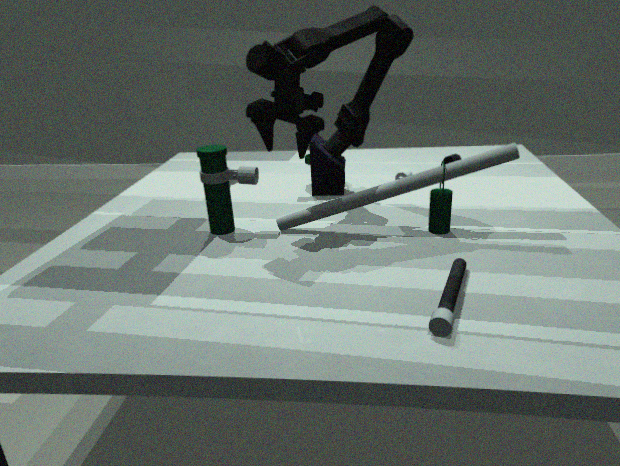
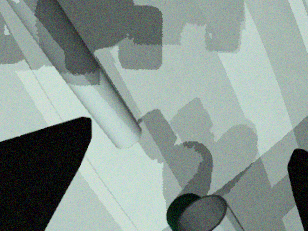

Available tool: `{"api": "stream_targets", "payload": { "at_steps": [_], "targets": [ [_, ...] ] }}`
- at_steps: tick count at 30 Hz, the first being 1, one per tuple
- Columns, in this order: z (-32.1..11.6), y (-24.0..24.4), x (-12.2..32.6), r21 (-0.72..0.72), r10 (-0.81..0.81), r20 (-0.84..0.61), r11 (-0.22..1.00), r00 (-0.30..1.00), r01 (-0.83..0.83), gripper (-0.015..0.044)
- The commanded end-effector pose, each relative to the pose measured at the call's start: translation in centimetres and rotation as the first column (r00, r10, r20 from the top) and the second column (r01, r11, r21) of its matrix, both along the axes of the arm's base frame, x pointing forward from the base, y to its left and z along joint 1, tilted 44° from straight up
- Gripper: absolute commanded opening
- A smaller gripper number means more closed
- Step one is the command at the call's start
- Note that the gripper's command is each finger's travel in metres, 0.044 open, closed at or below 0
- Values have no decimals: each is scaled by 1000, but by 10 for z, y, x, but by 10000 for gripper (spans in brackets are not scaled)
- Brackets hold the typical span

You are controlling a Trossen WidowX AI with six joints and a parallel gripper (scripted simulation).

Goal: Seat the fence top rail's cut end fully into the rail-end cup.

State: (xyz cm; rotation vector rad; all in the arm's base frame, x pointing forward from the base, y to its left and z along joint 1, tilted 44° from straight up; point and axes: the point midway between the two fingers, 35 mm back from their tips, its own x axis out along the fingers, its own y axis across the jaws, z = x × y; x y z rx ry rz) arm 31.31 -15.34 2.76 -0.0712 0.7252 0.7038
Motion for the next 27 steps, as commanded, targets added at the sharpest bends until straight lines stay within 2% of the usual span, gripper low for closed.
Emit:
{"api": "stream_targets", "payload": {
  "at_steps": [1,6,19,23,27],
  "targets": [
    [68,10,-7,250,-324,-403,861,856,443,440],
    [90,17,-12,283,-379,-546,756,747,591,440],
    [90,17,-12,283,-379,-546,756,747,591,440],
    [84,26,-9,253,-312,-482,845,818,471,440],
    [71,45,-2,159,-88,-330,976,940,147,440]
  ]
}}
